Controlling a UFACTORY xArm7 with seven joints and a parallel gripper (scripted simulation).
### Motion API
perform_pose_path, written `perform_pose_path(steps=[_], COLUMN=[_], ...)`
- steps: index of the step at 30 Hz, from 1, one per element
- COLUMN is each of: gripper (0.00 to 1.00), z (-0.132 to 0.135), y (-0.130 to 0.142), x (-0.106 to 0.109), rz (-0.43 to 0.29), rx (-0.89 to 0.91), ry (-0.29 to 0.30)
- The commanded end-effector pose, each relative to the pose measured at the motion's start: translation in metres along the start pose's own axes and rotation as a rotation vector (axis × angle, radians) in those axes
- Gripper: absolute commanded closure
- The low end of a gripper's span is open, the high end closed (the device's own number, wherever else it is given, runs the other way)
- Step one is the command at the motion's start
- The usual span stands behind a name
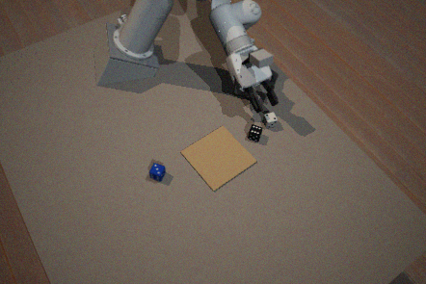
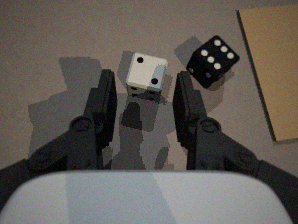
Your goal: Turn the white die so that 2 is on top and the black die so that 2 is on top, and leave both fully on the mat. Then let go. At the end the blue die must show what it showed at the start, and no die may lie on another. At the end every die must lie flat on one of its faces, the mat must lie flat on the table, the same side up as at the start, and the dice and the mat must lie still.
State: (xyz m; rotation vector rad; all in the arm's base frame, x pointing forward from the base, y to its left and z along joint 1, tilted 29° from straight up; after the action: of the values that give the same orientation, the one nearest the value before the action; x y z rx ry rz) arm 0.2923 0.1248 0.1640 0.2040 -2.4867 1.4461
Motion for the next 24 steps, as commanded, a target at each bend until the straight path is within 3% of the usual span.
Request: perform_pose_path(steps=[1, 7, 24], gripper=[0.53, 0.53, 0.53], z=[0.0, 0.0, -0.001], y=[-0.013, -0.036, -0.052], x=[0.007, 0.019, 0.026], rz=[0.001, 0.001, -0.015], rx=[-0.002, -0.002, -0.001], ry=[0.001, 0.001, 0.001])
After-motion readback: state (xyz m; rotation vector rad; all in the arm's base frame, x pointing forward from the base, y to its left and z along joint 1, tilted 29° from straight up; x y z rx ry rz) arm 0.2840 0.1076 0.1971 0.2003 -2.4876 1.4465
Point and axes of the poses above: the point where the finger pads meet when closed, its own x axis back along the fingers, its own z axis across the jaws, y = z × x, the point moved 9 cm from there along x, back along the fingers, and after that the axes turned 1 degree about -x, right-handed, at the moved point
